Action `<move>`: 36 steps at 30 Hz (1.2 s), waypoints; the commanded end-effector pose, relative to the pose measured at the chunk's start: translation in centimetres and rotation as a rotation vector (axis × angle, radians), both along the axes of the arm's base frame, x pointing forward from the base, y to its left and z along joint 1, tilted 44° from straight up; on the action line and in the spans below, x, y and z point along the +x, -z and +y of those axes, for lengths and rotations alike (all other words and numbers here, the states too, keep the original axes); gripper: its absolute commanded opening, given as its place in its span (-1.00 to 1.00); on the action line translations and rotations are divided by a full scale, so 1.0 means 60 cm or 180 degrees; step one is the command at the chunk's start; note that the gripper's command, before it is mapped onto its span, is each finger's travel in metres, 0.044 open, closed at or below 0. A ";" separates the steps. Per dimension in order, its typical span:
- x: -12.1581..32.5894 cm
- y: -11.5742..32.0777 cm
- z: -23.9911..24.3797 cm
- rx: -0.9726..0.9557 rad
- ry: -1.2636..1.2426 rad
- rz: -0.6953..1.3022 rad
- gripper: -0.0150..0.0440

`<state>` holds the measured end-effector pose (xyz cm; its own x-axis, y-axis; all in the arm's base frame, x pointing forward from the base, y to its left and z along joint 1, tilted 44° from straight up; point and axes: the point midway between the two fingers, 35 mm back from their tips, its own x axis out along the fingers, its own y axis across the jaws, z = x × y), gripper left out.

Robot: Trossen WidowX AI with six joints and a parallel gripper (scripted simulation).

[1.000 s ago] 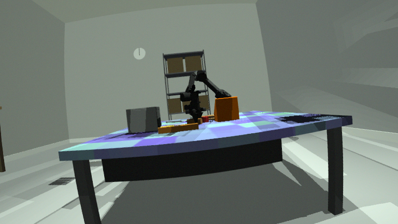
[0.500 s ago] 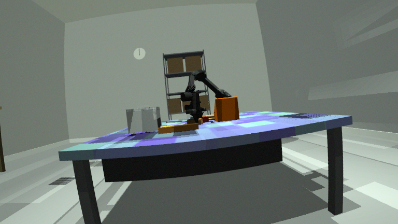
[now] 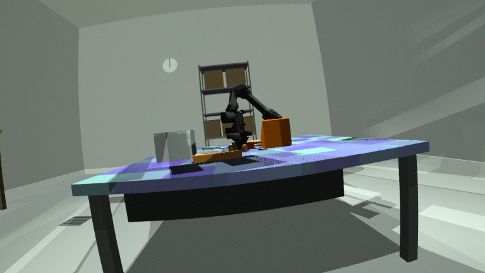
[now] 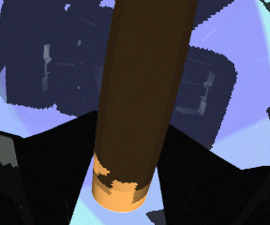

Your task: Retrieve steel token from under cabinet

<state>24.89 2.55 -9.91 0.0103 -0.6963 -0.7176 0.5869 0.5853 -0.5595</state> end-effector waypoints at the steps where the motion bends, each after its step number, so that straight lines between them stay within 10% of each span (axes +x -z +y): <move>1: 0.002 0.004 0.011 0.0024 -0.0023 -0.0006 -0.49; 36: -0.001 0.049 0.059 0.0031 -0.0022 -0.0009 -0.49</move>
<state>24.72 5.51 -12.71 0.0113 -0.6950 -0.7189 0.5872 0.5865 -0.5578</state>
